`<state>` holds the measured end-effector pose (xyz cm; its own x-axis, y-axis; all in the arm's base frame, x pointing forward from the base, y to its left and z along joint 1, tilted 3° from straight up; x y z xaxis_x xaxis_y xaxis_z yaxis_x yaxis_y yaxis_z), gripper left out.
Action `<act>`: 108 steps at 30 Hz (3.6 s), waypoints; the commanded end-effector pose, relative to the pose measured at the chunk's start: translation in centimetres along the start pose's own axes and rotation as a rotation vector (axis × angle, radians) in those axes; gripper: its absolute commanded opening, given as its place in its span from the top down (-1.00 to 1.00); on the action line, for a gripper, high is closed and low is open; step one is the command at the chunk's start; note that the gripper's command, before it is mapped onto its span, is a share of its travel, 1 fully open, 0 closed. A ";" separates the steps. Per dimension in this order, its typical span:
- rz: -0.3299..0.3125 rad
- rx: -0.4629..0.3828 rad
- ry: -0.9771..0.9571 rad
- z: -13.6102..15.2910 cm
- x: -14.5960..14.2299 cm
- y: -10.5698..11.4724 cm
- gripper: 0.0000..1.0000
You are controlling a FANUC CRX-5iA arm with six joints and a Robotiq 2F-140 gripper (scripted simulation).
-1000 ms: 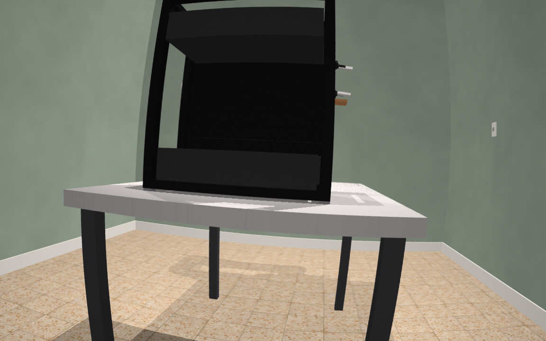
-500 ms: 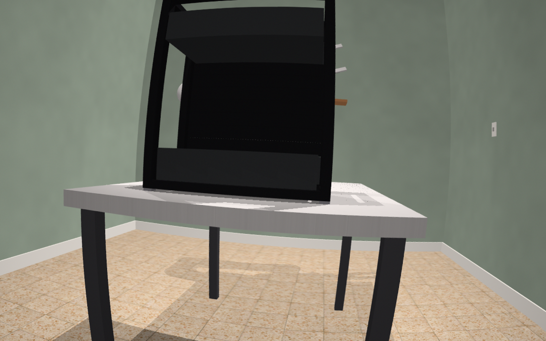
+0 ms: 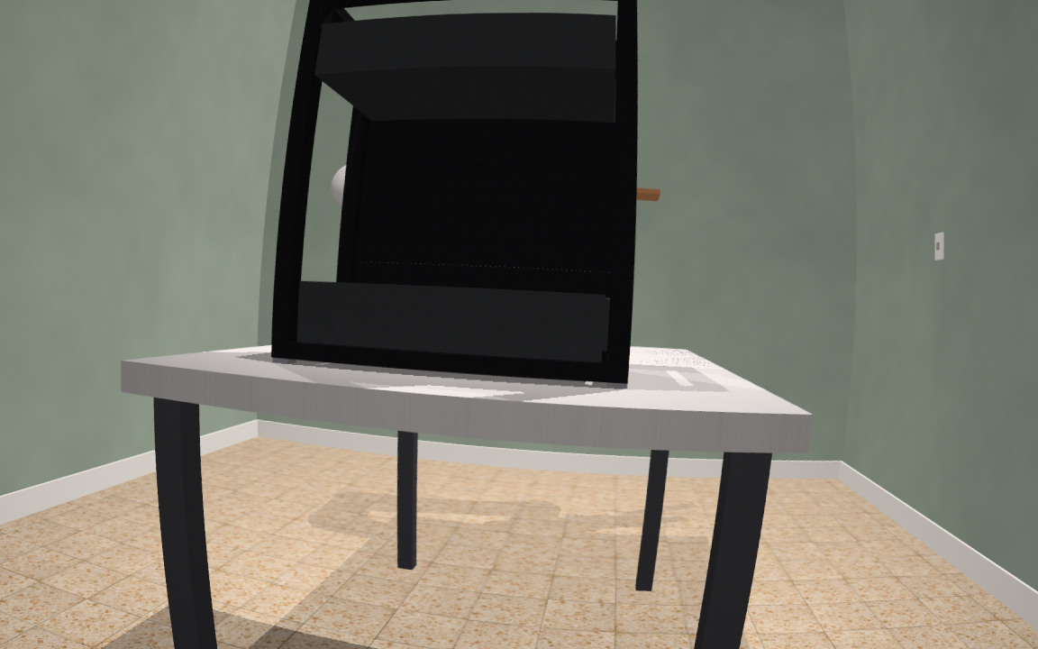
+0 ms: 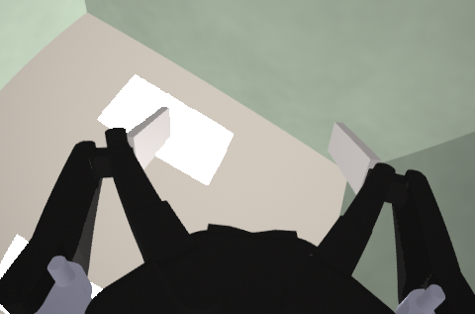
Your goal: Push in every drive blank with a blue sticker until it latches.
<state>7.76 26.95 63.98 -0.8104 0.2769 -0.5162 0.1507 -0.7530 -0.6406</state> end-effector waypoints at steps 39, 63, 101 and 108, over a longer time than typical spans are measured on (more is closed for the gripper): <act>-0.978 -0.292 -0.596 1.8 -19.1 16.3 -1.00; -1.407 -0.159 -0.881 -5.4 -19.7 26.9 -1.00; -1.642 0.028 -1.049 -10.0 -16.5 33.2 -1.00; -1.647 0.033 -1.053 -10.1 -16.4 33.4 -1.00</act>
<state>31.78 3.32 45.39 -0.0902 0.2076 0.9740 -0.9811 -0.1865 -0.0511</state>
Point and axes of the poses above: the point where the finger pads meet when closed, its own y axis back along the fingers, its own x axis across the jaws, z = x × y, the point moved 10 cm from there along y, back along the fingers, and after that the axes turned 12 degrees about y, right-handed, at the moved point
